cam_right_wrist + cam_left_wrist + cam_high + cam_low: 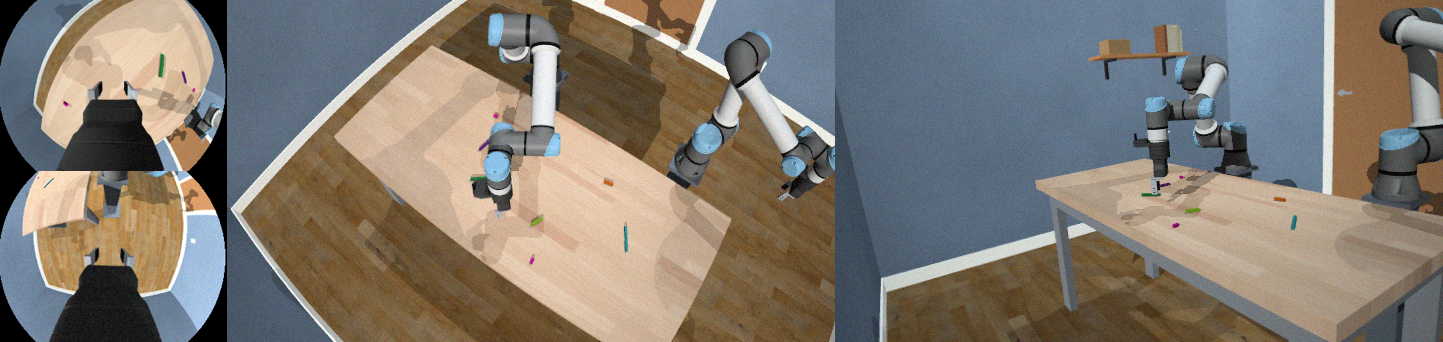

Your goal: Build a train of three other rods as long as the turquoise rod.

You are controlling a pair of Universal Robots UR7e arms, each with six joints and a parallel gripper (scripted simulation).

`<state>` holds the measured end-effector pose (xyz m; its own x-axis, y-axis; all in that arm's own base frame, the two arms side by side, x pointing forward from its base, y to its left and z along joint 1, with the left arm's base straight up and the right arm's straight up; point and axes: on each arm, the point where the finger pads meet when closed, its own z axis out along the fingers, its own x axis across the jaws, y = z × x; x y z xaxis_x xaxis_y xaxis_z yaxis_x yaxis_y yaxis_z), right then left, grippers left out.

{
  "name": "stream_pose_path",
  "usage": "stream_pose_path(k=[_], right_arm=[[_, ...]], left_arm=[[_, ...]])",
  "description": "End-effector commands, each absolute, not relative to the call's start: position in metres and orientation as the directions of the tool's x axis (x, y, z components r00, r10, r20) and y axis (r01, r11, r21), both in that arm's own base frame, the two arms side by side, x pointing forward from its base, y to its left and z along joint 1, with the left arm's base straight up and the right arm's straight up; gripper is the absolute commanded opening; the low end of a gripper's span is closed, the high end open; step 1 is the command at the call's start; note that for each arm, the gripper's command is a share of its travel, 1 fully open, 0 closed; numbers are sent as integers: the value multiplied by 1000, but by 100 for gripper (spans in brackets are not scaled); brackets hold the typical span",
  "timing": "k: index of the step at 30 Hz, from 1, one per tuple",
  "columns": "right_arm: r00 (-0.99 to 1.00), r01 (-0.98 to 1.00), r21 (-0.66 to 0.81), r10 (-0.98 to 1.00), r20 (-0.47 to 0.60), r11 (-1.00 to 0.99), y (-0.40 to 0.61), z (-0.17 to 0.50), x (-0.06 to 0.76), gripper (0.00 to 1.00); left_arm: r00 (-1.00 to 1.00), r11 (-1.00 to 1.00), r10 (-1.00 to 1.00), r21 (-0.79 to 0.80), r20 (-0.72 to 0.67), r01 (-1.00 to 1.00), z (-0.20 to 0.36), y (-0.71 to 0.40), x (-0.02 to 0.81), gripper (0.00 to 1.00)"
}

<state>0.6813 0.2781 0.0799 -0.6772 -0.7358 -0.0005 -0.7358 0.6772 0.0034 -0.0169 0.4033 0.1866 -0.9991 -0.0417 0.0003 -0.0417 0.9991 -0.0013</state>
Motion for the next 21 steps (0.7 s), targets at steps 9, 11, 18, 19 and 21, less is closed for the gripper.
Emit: stream_pose_path(k=[9, 11, 18, 19, 21], right_arm=[[-898, -440, 0, -440, -3, 898, 262, 81, 676, 100], [-922, -388, 0, -388, -3, 922, 260, 81, 675, 100], [-974, -226, 1, -226, -2, 974, 254, 81, 672, 100], [-974, -226, 1, -226, -2, 974, 254, 81, 672, 100], [-989, -150, 1, -150, -2, 989, 251, 81, 670, 100]], left_arm=[[-999, 999, -42, 0, 0, -42, 187, 404, -17, 100], [-999, 999, -42, 0, 0, -42, 187, 404, -17, 100], [-999, 999, -42, 0, 0, -42, 187, 404, -17, 100], [-999, 999, -42, 0, 0, -42, 187, 404, -17, 100], [-999, 999, -42, 0, 0, -42, 187, 404, -17, 100]])
